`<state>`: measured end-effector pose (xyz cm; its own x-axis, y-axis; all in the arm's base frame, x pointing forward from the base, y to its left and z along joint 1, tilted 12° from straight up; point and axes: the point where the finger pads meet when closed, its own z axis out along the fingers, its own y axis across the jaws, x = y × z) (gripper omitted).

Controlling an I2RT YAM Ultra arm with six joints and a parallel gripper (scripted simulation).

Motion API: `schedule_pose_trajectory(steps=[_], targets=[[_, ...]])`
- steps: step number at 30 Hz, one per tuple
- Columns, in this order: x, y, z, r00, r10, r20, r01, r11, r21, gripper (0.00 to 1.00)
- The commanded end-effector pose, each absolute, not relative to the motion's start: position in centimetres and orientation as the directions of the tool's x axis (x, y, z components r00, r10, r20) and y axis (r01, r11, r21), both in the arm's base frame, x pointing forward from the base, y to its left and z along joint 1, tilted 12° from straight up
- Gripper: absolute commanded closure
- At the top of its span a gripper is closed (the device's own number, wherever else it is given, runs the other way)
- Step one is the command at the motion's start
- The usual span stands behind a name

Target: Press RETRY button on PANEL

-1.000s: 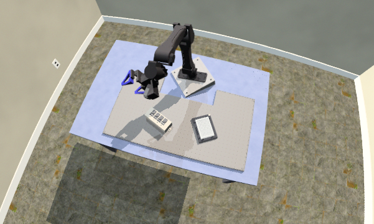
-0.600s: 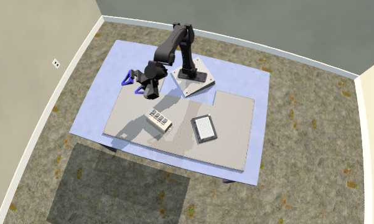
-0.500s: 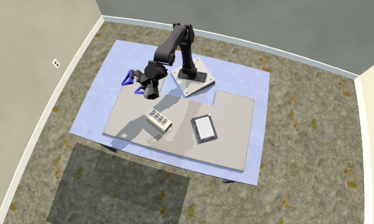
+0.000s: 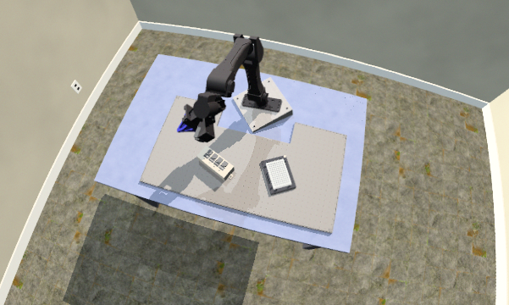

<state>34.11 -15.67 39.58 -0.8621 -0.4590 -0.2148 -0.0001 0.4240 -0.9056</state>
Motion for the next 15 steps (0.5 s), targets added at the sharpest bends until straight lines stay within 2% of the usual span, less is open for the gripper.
schedule_pose_trajectory(steps=[1, 4, 15], targets=[[34.6, -15.5, 37.6, -0.866, -0.441, -0.235, -0.013, 0.49, -0.871, 1.0], [34.7, -15.4, 38.0, -0.861, -0.431, -0.271, 0.01, 0.517, -0.856, 1.0], [36.0, -14.6, 33.3, -0.874, -0.337, -0.351, 0.023, 0.692, -0.722, 1.0]])
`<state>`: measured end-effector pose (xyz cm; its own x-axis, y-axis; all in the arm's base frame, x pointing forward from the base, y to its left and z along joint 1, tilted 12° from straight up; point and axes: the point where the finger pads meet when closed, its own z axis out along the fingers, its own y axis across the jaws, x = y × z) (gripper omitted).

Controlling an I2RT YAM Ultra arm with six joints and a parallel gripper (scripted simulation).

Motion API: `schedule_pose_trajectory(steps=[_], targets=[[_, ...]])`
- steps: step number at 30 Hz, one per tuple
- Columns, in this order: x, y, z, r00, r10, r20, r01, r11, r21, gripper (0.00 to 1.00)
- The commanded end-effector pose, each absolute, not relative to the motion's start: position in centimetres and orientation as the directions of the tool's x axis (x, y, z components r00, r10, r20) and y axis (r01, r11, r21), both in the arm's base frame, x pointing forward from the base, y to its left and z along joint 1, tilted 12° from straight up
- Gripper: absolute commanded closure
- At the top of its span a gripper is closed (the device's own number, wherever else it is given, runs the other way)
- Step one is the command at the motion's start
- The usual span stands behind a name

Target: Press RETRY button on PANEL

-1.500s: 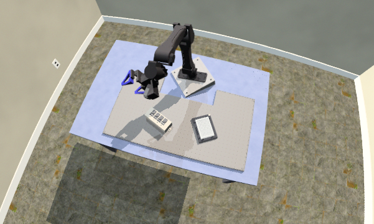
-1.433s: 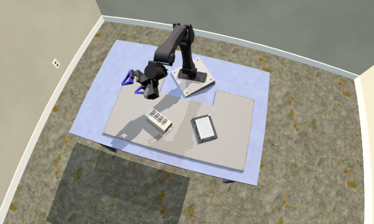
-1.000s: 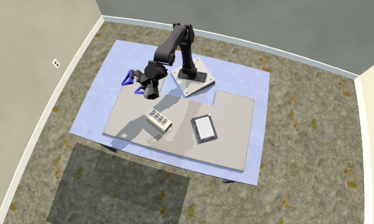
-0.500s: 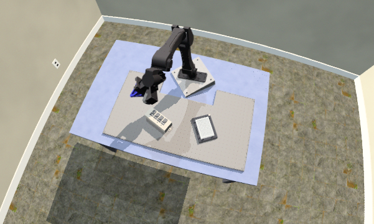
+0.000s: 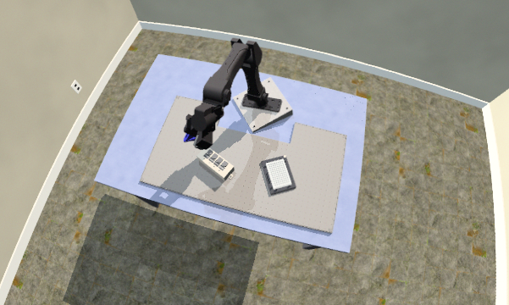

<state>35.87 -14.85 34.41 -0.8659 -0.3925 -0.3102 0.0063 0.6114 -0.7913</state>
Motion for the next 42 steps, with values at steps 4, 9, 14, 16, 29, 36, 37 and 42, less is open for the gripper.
schedule_pose_trajectory(steps=[4, 9, 14, 16, 29, 36, 37, 42], targets=[[36.2, -14.2, 31.9, -0.882, -0.298, -0.366, 0.032, 0.736, -0.676, 1.0], [36.3, -13.9, 30.5, -0.893, -0.239, -0.382, 0.049, 0.791, -0.61, 1.0], [36.3, -13.4, 28.8, -0.901, -0.196, -0.387, 0.063, 0.824, -0.564, 1.0], [36.3, -13.1, 27.8, -0.909, -0.148, -0.389, 0.081, 0.854, -0.514, 1.0], [35.8, -11.7, 23.8, -0.932, 0.04, -0.359, 0.169, 0.926, -0.336, 1.0], [35.1, -10.5, 21.4, -0.935, 0.191, -0.3, 0.26, 0.943, -0.209, 1.0], [35.1, -10.5, 21.4, -0.935, 0.191, -0.3, 0.26, 0.943, -0.209, 1.0], [34.6, -9.8, 20.1, -0.928, 0.271, -0.256, 0.315, 0.937, -0.149, 1.0]])
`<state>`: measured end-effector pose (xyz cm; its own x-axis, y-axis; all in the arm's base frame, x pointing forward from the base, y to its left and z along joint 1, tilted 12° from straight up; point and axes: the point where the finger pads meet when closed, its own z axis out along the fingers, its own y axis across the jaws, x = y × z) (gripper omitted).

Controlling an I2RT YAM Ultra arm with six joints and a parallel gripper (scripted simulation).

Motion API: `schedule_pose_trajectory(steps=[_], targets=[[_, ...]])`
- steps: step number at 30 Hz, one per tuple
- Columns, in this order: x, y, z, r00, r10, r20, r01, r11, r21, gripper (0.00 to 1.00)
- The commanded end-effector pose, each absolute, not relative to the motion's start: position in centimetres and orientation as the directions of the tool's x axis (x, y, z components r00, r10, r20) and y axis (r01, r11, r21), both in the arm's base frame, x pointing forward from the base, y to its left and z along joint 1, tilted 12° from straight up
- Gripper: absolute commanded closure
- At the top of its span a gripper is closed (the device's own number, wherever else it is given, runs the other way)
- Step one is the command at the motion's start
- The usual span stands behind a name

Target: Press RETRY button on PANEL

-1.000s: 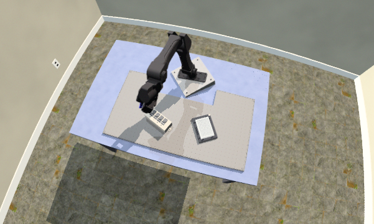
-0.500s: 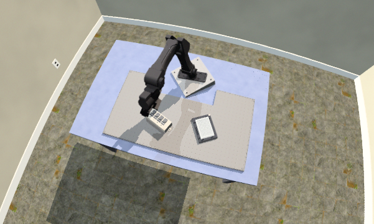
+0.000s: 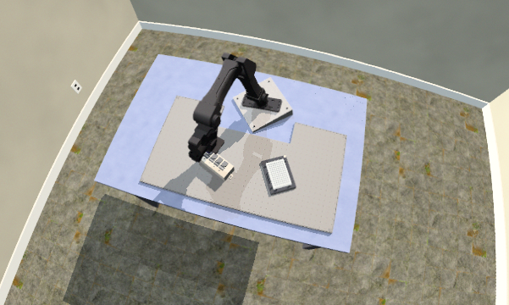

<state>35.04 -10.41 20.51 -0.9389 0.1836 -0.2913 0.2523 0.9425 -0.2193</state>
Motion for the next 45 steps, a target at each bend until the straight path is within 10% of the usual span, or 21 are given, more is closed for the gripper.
schedule_pose_trajectory(steps=[1, 45], targets=[[34.3, -9.5, 19.6, -0.925, 0.297, -0.235, 0.333, 0.933, -0.132, 1.0], [33.8, -8.7, 19.8, -0.907, 0.363, -0.214, 0.386, 0.92, -0.075, 1.0]])
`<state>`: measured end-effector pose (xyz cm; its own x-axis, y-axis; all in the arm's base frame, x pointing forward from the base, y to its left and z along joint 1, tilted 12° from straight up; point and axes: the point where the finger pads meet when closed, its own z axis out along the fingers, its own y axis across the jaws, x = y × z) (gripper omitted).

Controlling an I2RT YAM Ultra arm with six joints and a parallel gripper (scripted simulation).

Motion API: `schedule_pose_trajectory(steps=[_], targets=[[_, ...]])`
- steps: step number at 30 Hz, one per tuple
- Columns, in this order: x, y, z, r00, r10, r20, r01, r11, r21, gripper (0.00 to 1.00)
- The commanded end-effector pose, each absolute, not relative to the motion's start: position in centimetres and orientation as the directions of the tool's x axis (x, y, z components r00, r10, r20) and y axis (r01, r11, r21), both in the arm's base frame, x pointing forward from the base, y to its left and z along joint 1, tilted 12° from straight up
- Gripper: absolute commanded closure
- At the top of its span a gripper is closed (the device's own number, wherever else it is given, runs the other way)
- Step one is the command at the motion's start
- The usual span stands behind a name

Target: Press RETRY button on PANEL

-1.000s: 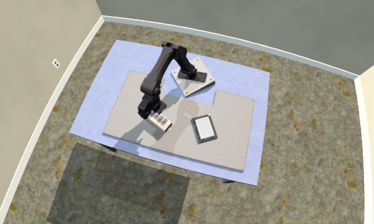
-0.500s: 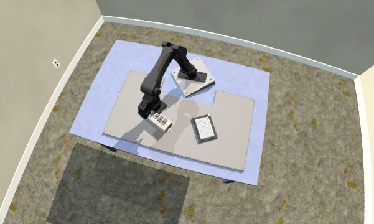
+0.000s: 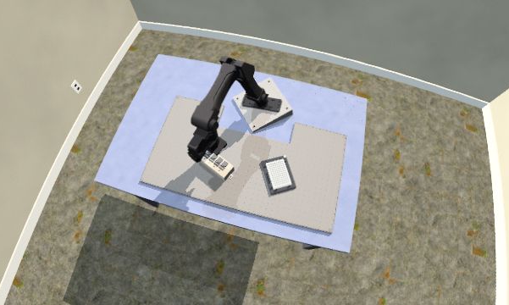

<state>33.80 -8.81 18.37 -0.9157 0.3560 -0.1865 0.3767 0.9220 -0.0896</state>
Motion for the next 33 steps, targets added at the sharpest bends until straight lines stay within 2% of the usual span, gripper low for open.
schedule_pose_trajectory(steps=[1, 9, 33], targets=[[33.8, -8.7, 19.8, -0.907, 0.363, -0.214, 0.386, 0.92, -0.075, 1.0], [33.8, -8.7, 19.8, -0.907, 0.363, -0.214, 0.386, 0.92, -0.075, 1.0], [34.2, -9.4, 14.2, -0.917, 0.36, -0.172, 0.378, 0.922, -0.084, 1.0]])
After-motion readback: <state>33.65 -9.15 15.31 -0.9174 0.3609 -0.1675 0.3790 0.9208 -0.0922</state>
